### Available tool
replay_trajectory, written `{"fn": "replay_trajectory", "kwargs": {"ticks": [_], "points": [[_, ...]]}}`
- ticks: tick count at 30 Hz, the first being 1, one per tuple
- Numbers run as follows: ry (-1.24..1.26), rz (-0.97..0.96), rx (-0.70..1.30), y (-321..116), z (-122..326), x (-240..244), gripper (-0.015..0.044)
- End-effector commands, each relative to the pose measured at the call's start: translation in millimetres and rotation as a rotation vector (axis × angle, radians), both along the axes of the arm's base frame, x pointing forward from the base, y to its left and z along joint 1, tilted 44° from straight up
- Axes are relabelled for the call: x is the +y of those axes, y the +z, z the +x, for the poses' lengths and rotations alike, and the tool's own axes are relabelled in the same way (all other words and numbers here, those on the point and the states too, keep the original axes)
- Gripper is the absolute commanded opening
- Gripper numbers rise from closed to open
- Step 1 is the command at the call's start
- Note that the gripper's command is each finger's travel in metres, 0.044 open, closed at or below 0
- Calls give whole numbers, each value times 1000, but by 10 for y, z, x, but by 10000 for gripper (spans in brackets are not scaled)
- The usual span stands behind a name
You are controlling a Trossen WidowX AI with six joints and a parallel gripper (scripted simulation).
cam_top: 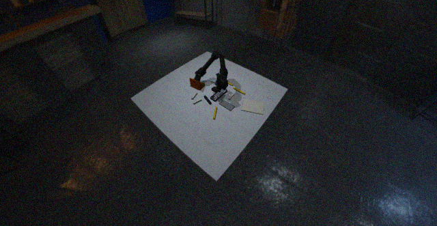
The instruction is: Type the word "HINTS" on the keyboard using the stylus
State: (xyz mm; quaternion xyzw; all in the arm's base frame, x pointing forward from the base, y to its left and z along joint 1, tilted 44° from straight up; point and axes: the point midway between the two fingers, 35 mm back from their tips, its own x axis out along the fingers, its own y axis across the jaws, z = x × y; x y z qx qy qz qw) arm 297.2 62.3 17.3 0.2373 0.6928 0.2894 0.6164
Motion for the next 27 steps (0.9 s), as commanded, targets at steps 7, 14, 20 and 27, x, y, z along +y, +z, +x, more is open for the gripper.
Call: {"fn": "replay_trajectory", "kwargs": {"ticks": [7,14,20,27], "points": [[16,0,-11,-69,-7,-54,0],[16,-3,-12,-501,25,-508,0],[16,-3,-12,-520,24,-527,0],[16,-3,-12,-520,24,-527,0]]}}
